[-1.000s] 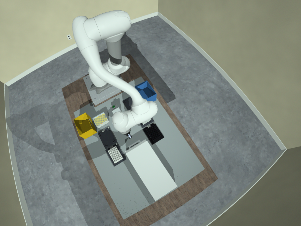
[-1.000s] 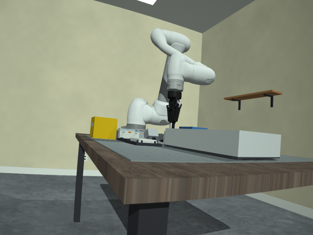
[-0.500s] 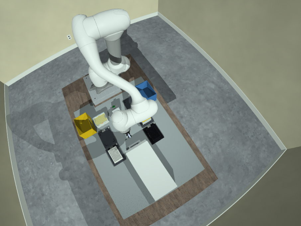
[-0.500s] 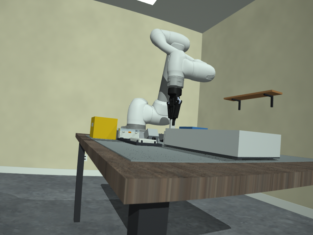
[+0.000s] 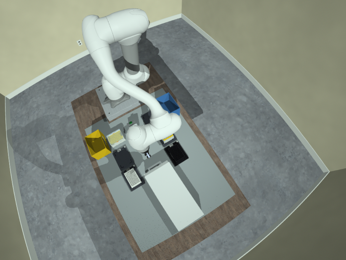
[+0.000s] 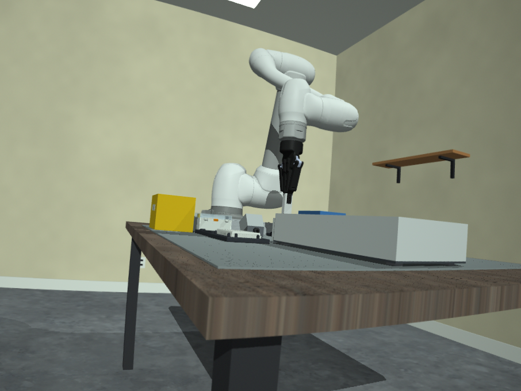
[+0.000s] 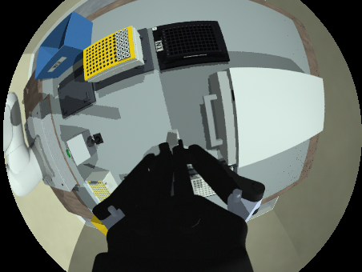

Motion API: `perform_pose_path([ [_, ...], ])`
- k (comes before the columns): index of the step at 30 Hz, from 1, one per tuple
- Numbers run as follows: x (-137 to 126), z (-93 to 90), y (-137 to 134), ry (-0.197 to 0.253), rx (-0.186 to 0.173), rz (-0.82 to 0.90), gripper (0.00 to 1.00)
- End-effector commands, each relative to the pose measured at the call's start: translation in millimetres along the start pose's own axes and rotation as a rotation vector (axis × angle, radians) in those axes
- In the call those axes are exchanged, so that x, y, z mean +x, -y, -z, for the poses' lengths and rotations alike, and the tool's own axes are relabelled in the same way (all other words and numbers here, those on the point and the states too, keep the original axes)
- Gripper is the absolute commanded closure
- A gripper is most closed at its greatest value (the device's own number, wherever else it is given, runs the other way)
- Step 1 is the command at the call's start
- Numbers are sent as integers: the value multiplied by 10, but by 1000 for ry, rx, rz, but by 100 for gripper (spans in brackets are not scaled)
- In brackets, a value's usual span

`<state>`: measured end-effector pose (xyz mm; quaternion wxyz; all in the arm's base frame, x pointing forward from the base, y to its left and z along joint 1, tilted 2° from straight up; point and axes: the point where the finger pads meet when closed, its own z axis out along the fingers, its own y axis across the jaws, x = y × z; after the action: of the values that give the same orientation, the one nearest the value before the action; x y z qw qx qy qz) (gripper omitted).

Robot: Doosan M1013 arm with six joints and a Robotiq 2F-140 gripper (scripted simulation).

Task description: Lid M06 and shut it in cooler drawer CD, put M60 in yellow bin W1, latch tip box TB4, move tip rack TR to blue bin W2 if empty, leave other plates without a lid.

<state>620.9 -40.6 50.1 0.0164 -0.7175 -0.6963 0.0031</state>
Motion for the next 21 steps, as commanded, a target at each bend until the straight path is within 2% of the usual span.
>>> perform_pose_path([
  [1, 0, 59, 0, 0, 0, 0, 100],
  [21, 0, 273, 0, 0, 0, 0, 100],
])
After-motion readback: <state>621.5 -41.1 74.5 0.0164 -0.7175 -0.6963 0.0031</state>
